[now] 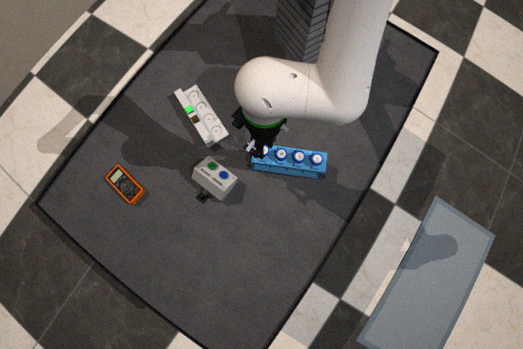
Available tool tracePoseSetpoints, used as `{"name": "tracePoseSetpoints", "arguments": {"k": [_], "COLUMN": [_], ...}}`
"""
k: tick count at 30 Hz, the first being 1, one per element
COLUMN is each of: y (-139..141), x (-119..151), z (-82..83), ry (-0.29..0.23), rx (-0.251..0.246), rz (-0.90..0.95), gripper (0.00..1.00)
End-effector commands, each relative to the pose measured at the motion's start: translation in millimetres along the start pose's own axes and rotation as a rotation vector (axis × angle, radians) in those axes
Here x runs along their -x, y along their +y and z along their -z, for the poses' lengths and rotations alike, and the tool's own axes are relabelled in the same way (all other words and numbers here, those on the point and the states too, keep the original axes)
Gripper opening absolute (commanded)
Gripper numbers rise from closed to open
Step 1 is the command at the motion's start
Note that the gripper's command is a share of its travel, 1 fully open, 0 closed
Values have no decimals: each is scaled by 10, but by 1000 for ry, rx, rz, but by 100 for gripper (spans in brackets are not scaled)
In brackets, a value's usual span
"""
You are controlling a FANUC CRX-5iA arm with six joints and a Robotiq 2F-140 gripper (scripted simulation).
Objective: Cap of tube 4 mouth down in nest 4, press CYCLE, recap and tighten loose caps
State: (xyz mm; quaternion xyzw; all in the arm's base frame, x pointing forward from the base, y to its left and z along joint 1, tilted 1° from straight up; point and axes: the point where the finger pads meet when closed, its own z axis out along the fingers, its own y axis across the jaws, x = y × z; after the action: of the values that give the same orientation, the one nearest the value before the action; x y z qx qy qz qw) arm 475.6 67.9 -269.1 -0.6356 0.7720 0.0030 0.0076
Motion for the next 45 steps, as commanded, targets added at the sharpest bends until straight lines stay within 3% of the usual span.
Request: {"name": "tracePoseSetpoints", "arguments": {"k": [1, 26, 27, 45], "y": [-8, -8, -8, -8], "x": [4, 4, 4, 4], "z": [-4, -79, -79, -79], "ry": [-1, -1, -1, -1], "rx": [-1, -1, -1, -1], "rz": [0, 0, 0, 0], "gripper": [30, 30, 41, 41]}}
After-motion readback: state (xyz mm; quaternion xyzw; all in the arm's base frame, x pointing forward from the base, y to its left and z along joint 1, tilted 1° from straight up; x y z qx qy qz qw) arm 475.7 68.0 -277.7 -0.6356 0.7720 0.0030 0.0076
